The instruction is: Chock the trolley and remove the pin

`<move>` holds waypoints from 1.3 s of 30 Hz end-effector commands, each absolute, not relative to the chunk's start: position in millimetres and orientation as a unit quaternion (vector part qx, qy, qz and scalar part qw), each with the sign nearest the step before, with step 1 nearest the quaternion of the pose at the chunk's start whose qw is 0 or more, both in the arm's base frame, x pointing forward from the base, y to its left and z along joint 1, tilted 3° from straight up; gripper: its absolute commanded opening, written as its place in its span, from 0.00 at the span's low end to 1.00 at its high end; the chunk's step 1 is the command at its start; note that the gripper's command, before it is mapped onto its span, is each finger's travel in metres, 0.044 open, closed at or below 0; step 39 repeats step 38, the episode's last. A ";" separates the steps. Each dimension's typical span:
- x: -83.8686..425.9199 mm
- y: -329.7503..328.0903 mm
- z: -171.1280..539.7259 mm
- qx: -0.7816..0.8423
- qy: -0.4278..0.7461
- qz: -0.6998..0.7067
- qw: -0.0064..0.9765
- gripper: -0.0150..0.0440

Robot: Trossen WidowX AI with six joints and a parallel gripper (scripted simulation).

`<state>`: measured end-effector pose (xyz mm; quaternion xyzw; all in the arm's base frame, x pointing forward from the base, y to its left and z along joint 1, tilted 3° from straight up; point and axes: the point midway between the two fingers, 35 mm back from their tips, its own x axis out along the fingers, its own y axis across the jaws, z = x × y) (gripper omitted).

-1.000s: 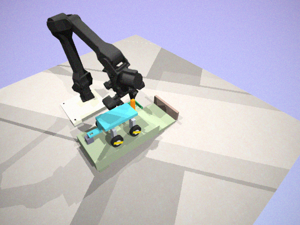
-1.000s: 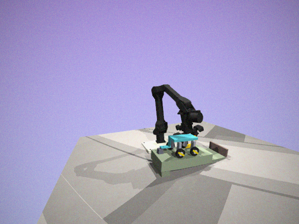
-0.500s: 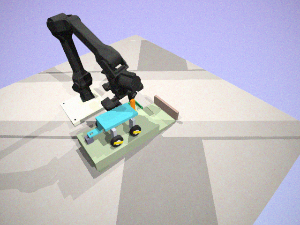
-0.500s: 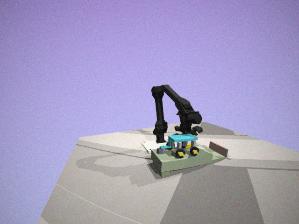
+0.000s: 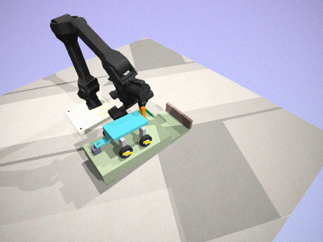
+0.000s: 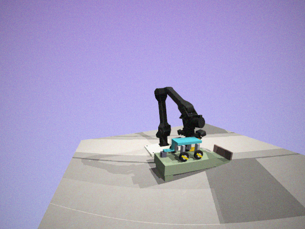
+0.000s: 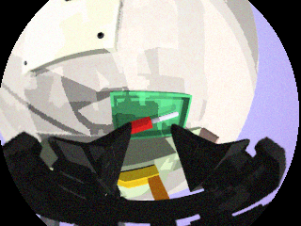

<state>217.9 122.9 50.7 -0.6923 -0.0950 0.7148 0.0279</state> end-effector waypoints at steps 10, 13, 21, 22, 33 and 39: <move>218.1 122.5 62.7 -0.691 -0.097 0.715 0.028 0.83; 217.0 121.4 71.5 -0.691 -0.098 0.716 0.028 0.92; 216.7 119.7 95.2 -0.690 -0.098 0.716 0.028 1.00; 216.6 119.5 98.9 -0.690 -0.098 0.716 0.028 1.00; 215.3 118.7 131.7 -0.690 -0.098 0.716 0.028 1.00; 216.5 118.1 128.8 -0.692 -0.095 0.715 0.028 1.00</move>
